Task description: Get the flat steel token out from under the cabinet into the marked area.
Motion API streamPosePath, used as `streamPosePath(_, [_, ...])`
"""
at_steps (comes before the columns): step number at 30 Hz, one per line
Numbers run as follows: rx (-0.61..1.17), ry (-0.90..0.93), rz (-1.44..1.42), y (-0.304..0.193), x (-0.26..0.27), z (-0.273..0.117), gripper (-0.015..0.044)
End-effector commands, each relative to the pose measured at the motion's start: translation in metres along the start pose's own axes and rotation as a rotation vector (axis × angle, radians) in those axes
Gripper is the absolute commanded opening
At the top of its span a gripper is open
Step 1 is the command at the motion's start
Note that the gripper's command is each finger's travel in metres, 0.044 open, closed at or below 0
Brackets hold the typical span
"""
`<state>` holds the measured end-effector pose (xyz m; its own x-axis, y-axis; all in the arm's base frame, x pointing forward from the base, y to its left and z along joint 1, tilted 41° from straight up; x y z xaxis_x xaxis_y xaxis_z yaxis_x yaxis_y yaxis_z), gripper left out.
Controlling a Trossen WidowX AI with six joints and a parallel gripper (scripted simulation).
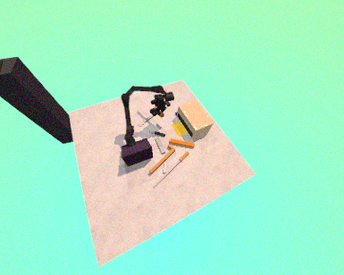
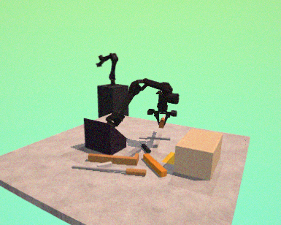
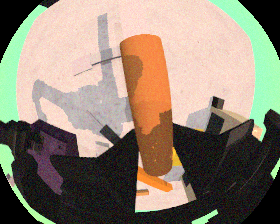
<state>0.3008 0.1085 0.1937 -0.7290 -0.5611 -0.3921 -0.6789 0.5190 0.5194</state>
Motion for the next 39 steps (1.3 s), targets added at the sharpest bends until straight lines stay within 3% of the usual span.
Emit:
streamPosePath(1, [-0.005,-0.012,-0.034,0.0007,-0.0008,-0.0014,0.0000])
streamPosePath(39, [-0.003,-0.012,-0.330,-0.0001,0.0001,-0.0014,0.0000])
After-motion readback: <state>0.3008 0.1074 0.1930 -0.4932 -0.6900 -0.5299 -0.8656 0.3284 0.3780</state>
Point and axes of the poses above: the point midway between the two fingers, 35 mm back from their tips, its own z axis out along the fingers, its own x axis across the jaws, y = z × x, the point moved 1 cm from there along -z, back along the fingers, and after that the axes turned 14 degrees about -z, right-handed, at the moved point
